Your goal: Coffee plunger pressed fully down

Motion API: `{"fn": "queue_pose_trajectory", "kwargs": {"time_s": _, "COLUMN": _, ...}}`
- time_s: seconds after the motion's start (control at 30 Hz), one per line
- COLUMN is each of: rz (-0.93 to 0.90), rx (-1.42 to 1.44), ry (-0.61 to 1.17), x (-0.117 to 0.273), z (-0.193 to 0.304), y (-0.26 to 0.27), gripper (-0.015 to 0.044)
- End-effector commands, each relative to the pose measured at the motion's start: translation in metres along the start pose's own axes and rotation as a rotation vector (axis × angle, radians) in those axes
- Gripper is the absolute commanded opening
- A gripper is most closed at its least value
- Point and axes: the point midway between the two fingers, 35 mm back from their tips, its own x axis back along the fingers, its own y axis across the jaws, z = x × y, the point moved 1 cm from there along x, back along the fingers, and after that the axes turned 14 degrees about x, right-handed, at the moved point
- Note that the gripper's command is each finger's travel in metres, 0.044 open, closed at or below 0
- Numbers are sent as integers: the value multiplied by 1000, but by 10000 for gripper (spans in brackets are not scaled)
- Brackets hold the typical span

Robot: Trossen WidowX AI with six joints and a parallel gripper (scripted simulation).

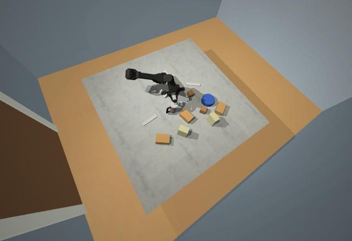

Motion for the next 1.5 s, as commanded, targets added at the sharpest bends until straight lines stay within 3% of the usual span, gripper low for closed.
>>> {"fn": "queue_pose_trajectory", "kwargs": {"time_s": 0.0, "rz": -8, "rx": 45, "ry": 10, "x": -6, "z": 14, "y": 5, "gripper": 115}}
{"fn": "queue_pose_trajectory", "kwargs": {"time_s": 1.47, "rz": -8, "rx": 41, "ry": -26, "x": -19, "z": 15, "y": 5, "gripper": 115}}
